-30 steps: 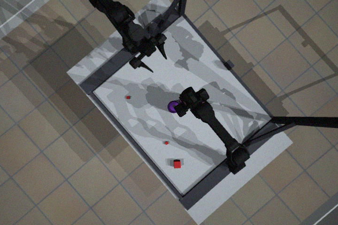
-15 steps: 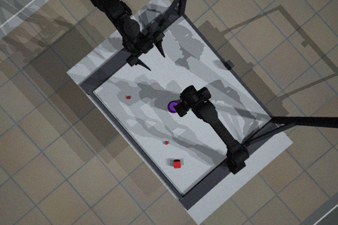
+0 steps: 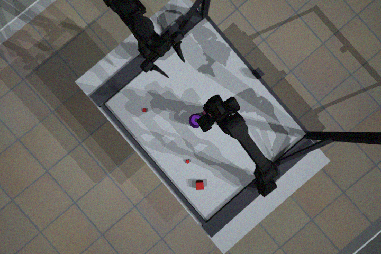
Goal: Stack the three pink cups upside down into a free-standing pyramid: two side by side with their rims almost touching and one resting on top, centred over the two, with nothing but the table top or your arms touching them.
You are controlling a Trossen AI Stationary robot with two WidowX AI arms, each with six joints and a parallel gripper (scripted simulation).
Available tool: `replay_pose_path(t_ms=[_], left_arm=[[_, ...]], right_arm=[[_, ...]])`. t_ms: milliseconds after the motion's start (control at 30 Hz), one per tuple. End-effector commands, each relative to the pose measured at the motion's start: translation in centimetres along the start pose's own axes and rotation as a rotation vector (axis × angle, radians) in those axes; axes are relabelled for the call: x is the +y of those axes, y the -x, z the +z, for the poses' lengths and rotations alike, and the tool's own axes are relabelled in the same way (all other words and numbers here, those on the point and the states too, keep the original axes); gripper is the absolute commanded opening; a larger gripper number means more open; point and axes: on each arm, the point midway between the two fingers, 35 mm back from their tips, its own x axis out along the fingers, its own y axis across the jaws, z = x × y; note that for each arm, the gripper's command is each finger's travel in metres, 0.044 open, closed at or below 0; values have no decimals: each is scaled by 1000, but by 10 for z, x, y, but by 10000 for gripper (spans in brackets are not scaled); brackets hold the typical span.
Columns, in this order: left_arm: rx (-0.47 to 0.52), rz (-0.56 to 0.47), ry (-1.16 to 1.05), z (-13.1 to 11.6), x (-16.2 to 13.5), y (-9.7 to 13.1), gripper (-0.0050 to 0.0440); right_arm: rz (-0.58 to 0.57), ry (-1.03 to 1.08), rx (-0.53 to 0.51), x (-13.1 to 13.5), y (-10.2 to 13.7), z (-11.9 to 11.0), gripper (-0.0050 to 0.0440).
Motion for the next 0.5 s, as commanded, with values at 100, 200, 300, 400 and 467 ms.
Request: replay_pose_path(t_ms=[100,200,300,400,467], left_arm=[[-40,3,0,-6,-10,33,224],[-35,3,0,-14,-16,36,224],[-37,3,1,-21,-20,37,224],[-38,3,2,-28,-24,32,224],[-38,3,2,-30,-24,28,224]], right_arm=[[13,19,-56,2,13,15,400],[24,24,-55,4,13,16,400],[37,31,-53,7,13,17,400],[54,39,-45,10,12,17,400],[57,41,-39,11,11,16,400]])
